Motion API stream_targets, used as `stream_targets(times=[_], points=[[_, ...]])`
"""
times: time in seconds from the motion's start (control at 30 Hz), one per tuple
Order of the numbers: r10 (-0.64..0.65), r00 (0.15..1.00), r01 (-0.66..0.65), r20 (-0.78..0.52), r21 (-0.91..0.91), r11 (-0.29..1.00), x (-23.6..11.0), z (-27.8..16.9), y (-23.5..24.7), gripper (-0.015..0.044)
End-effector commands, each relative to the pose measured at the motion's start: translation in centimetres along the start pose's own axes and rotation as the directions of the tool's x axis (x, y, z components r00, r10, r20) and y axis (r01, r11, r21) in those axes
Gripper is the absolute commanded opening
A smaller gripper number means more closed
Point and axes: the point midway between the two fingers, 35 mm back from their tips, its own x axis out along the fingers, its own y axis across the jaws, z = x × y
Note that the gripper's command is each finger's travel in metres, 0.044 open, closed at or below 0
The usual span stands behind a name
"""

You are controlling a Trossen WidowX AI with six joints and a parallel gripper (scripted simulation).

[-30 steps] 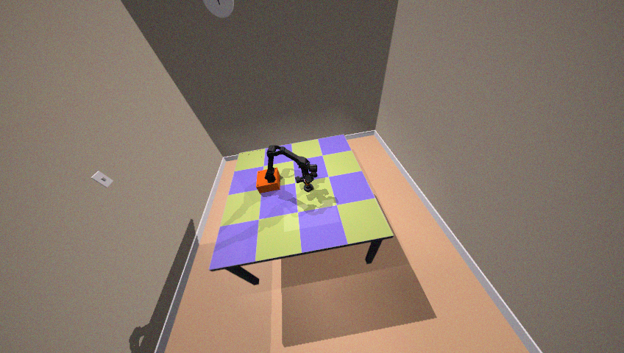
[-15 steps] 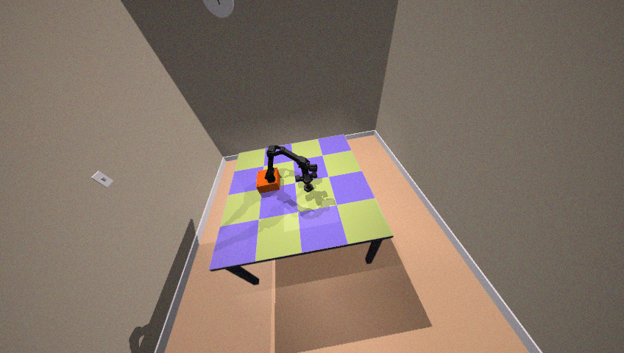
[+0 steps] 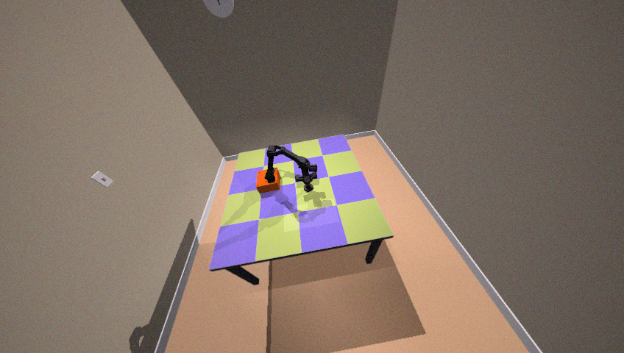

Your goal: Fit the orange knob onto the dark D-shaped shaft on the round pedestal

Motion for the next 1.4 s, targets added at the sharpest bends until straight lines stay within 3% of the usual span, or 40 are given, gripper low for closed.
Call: stream_targets(times=[0.0, 0.57, 0.83, 1.37], points=[[0.004, 1.0, -0.004, 0.004, 0.006, 1.0, 0.12, 0.09, 0.09, 0.0], [0.004, 1.0, -0.004, 0.004, 0.006, 1.0, -0.4, 0.09, 0.15, 0.0], [0.004, 1.0, -0.005, 0.004, 0.214, 0.977, -0.4, 0.12, 0.27, 0.0], [0.004, 1.0, -0.005, 0.004, 0.214, 0.977, 0.13, 0.08, 0.11, 0.0]])
